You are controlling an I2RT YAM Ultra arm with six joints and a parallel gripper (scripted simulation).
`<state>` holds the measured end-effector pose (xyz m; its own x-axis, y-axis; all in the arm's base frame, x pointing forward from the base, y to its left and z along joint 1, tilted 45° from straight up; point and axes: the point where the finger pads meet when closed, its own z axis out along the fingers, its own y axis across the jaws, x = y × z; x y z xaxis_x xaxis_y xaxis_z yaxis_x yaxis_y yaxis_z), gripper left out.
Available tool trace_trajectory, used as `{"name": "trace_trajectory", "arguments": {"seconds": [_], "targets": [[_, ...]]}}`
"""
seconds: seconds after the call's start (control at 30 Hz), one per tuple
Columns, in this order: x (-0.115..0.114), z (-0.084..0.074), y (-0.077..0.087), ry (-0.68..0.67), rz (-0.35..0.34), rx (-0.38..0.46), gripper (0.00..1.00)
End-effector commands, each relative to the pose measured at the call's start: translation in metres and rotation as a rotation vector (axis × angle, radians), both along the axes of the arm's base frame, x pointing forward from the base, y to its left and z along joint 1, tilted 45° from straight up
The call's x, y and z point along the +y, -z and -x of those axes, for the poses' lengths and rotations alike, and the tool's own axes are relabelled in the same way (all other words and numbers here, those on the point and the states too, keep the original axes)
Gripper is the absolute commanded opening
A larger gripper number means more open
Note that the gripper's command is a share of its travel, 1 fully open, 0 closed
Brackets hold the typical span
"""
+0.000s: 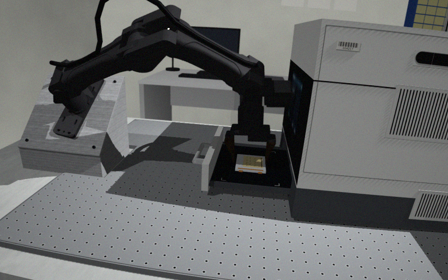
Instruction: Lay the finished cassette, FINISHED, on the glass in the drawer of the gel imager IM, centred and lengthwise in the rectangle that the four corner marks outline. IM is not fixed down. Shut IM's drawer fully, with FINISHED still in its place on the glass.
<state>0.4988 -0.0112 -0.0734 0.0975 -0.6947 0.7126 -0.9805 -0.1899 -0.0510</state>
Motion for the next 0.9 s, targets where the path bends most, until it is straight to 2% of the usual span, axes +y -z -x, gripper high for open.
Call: {"name": "trace_trajectory", "arguments": {"seconds": [0.0,0.87], "targets": [[0.0199,-0.0073,-0.0161,-0.04,-0.017,-0.034,0.91],[0.0188,-0.0087,-0.0184,-0.04,-0.018,-0.036,0.91]]}}
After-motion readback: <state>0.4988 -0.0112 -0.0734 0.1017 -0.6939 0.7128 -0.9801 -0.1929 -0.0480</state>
